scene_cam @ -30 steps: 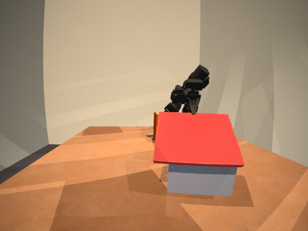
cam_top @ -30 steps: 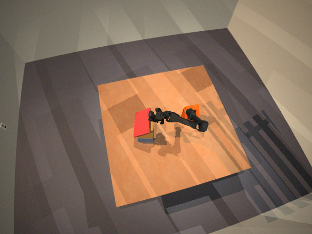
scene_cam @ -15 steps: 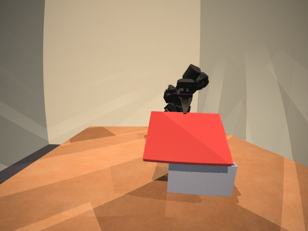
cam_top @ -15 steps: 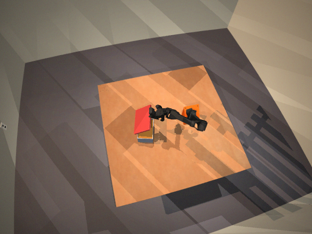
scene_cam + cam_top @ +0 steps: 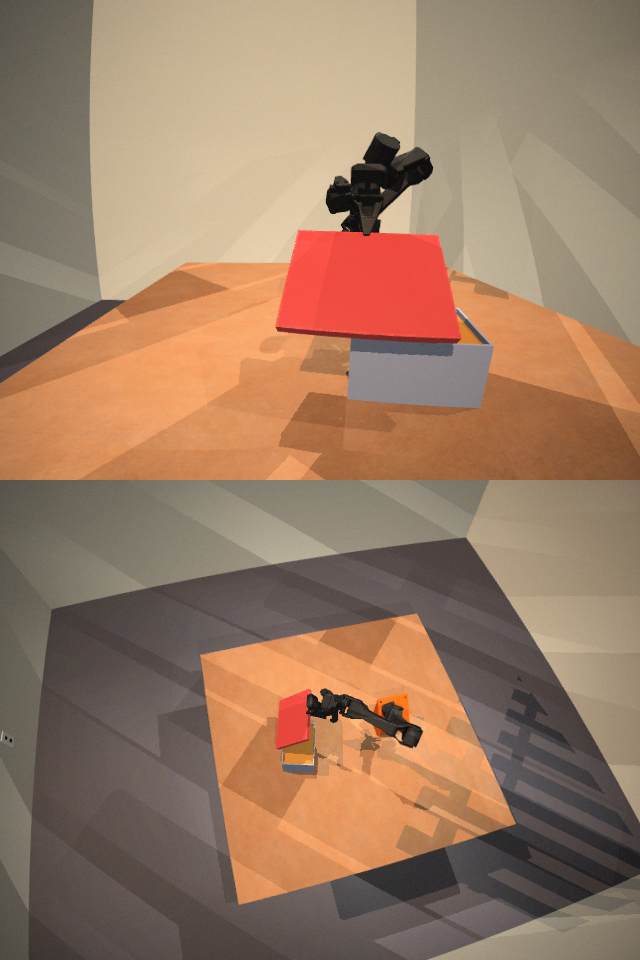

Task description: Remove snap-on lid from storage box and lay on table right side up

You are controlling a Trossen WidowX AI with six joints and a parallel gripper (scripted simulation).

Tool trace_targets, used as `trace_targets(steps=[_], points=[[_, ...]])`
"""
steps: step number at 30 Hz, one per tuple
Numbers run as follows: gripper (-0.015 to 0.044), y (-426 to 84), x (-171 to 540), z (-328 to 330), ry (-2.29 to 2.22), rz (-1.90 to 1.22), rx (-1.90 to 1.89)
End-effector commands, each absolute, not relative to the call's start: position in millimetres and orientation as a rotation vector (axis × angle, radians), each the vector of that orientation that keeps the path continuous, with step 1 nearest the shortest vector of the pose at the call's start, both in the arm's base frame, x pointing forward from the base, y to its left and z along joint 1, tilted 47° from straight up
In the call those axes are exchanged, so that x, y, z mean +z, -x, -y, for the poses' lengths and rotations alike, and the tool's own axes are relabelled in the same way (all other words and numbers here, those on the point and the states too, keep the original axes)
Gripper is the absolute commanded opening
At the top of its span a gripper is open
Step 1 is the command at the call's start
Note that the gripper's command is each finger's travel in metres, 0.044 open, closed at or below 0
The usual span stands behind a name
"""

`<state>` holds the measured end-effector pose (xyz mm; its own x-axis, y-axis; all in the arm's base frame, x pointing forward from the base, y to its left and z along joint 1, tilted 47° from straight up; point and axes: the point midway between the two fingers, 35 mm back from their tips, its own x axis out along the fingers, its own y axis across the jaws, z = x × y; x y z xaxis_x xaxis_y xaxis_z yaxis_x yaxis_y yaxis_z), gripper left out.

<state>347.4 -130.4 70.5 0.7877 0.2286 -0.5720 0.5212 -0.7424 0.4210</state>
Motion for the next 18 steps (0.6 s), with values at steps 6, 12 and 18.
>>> trace_targets(steps=[6, 12, 18], points=[[0.0000, -338.1, 57.1, 141.5, -2.393, -0.554, -0.668], [0.0000, -333.0, 48.9, 148.8, -2.392, -0.553, -0.668], [0.0000, -327.8, 40.7, 156.0, -2.392, -0.553, -0.668]])
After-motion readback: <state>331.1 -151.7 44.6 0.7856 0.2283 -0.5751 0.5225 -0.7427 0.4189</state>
